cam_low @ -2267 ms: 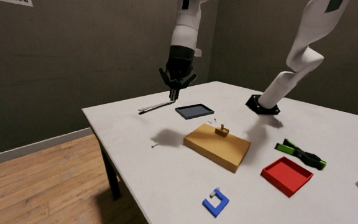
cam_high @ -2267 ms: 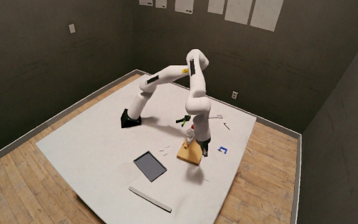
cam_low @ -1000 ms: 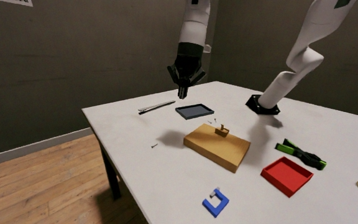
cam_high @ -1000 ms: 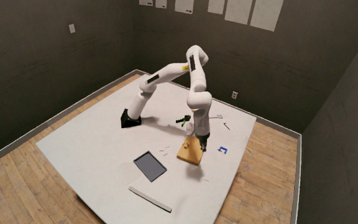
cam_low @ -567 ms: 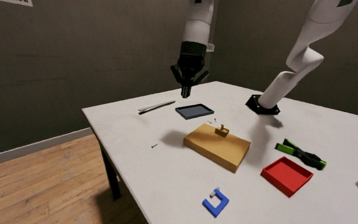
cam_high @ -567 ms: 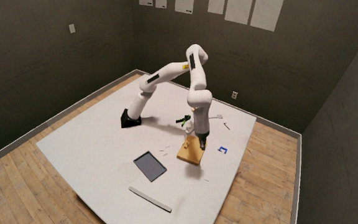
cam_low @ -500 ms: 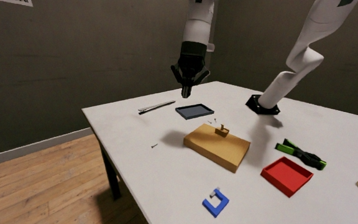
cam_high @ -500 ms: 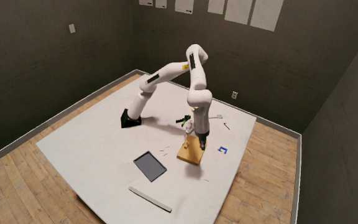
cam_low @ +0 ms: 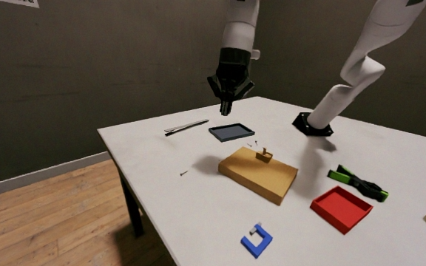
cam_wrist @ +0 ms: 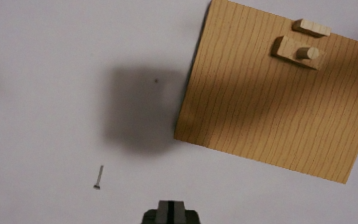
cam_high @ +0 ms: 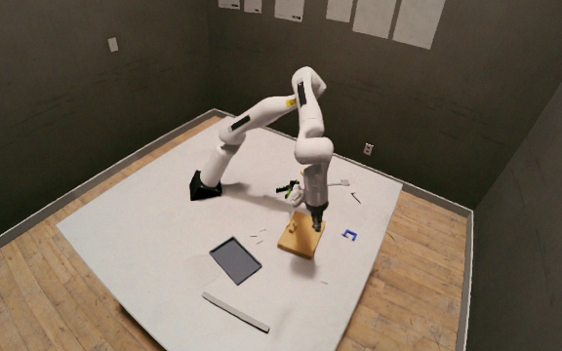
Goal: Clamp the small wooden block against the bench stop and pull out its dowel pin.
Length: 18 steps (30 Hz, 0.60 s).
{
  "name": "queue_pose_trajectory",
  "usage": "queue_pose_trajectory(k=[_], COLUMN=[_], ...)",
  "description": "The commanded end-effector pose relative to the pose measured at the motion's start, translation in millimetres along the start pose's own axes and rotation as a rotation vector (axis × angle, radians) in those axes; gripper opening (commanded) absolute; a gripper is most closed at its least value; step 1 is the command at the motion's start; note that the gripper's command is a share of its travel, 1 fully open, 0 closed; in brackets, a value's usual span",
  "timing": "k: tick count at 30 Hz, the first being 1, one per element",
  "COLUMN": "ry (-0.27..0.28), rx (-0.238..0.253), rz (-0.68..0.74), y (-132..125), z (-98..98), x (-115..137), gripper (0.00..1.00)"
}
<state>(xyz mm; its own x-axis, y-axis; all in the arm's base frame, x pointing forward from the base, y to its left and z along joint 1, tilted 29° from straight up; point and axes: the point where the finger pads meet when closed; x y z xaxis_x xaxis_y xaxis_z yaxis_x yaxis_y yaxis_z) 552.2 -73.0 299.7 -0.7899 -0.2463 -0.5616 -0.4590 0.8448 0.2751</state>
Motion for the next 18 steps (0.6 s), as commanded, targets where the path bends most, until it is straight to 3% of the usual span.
queue_pose_trajectory(k=[1,18], ry=[0.007,0.017], rx=[-0.005,-0.003], rz=[0.010,0.024], y=[5.9,12.1], z=[-2.9,-6.9], x=[3.3,6.7], gripper=[0.10,0.10])
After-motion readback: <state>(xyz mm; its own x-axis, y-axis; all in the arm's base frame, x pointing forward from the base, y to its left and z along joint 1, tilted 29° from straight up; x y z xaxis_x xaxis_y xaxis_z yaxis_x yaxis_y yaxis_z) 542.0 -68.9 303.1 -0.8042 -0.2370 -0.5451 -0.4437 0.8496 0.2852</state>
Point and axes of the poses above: the point where the finger pads meet when closed, its own z axis out along the fingers, its own y axis across the jaws, x = y × z, and after that the axes turned 8 degrees about z, right-handed
